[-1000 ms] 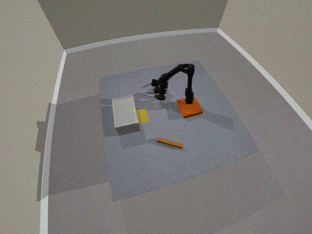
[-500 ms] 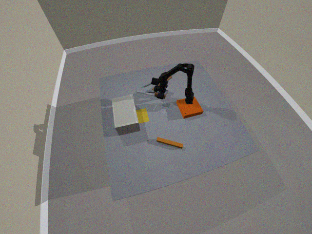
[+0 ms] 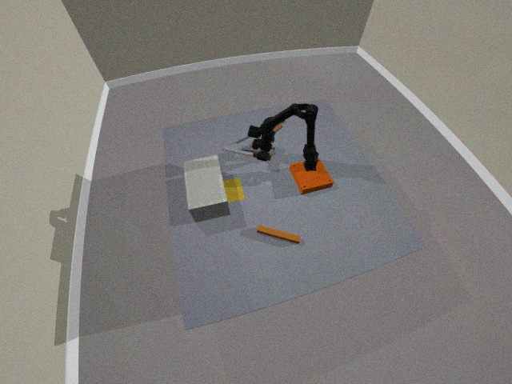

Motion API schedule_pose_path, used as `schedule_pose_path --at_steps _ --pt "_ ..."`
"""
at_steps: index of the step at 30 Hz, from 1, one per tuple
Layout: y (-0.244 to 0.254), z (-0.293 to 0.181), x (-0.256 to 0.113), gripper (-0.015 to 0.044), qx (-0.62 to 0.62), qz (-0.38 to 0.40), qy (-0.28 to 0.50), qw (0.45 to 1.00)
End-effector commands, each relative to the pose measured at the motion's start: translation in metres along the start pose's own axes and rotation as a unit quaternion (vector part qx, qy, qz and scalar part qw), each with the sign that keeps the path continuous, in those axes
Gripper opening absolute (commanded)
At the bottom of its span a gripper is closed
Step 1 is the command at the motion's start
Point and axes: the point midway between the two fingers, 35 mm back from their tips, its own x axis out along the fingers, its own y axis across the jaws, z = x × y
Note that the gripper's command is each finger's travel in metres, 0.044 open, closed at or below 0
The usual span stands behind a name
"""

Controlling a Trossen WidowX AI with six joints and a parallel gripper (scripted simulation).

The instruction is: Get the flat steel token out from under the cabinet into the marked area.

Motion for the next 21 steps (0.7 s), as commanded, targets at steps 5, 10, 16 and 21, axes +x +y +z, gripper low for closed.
schedule_pose_path --at_steps 5,10,16,21 --pt "-0.0020 0.0024 -0.0014 0.0000 -0.023 -0.002 -0.002 1.000" --pt "-0.0020 0.0024 -0.0014 0.0000 -0.043 -0.002 -0.002 0.999" --pt "-0.0019 0.0024 -0.0014 0.0000 -0.067 -0.002 -0.002 0.998" --pt "-0.0019 0.0024 -0.0014 0.0000 -0.087 -0.002 -0.002 0.996"
